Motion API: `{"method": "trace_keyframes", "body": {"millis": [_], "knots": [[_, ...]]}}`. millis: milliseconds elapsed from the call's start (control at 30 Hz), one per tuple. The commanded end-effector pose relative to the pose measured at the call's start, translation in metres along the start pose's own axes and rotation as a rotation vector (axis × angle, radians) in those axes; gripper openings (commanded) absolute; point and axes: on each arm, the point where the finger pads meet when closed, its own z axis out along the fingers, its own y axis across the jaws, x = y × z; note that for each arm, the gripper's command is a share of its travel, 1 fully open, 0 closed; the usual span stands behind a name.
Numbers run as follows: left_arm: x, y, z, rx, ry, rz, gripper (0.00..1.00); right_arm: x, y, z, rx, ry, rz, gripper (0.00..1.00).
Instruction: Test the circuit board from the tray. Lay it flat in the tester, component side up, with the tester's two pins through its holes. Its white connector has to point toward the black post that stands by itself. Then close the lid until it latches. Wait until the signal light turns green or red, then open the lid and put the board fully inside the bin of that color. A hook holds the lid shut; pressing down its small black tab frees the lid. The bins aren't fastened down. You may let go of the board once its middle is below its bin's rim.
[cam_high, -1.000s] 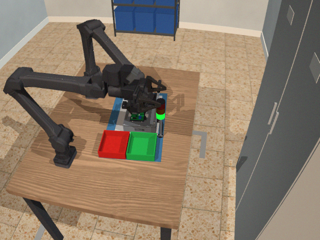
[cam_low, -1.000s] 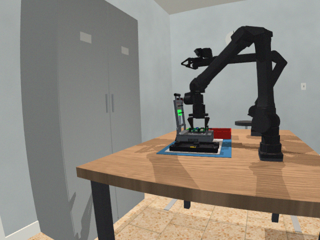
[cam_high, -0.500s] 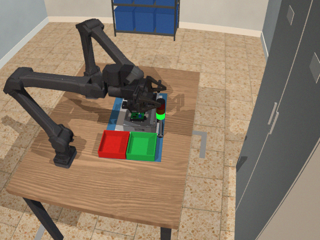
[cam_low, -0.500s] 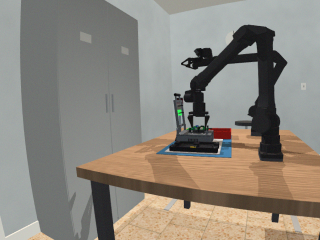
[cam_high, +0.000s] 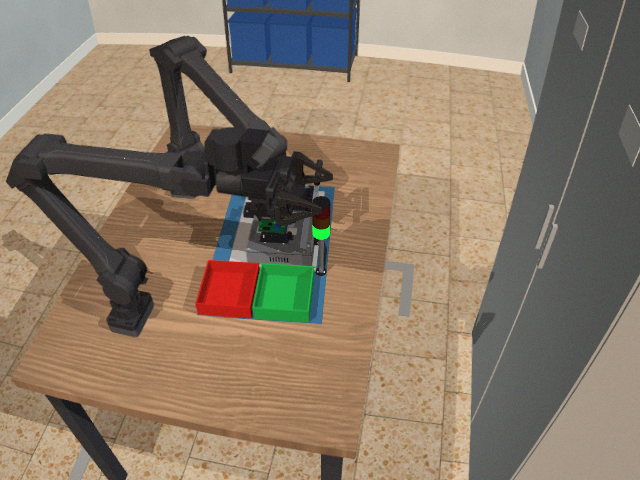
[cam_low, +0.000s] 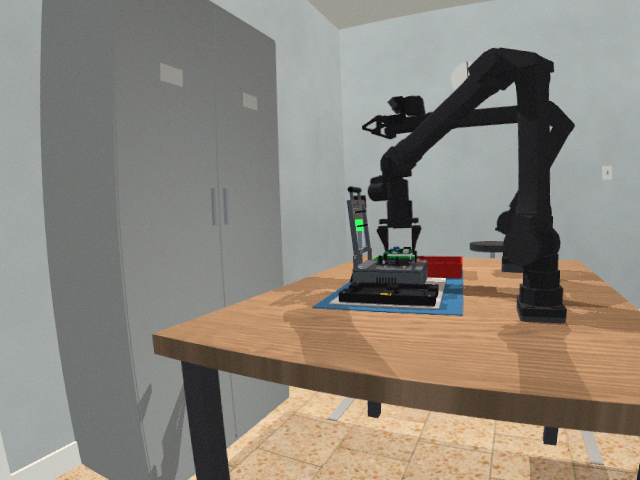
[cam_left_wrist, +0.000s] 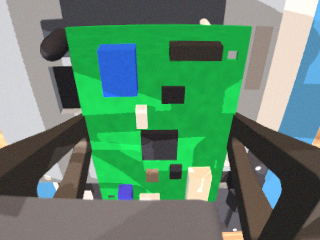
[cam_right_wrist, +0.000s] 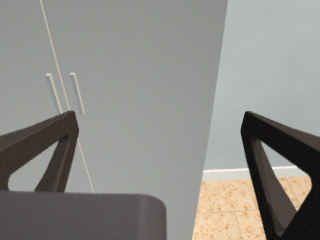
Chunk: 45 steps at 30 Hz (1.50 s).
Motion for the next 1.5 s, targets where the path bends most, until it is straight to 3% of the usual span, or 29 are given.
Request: {"method": "trace_keyframes", "body": {"millis": [0,900,1100,1167,1333,1467], "knots": [[-0.012,0.016,-0.018,-0.027,-0.022,0.006,0.68,-0.011,-0.001,-0.002,0.0,-0.027,-0.014,1.0],[-0.01,0.015,-0.061,-0.043,-0.033,0.006,0.68,-0.011,-0.001,-0.002,0.0,-0.027,-0.014,1.0],[-0.061,0.026,-0.049,-0.044,-0.049,-0.025,0.68,-0.011,-0.001,-0.002,0.0,-0.027,-0.014,1.0],[-0.061,0.026,-0.049,-0.044,-0.049,-0.025,0.68,-0.011,-0.001,-0.002,0.0,-0.027,-0.014,1.0],[-0.152,0.033,-0.038,-0.053,-0.082,0.005,0.68,-0.011,-0.001,-0.002,0.0,-0.027,-0.014,1.0],[-0.188,0.036,-0.023,-0.034,-0.057,0.013,0.68,-0.011,-0.001,-0.002,0.0,-0.027,-0.014,1.0]]}}
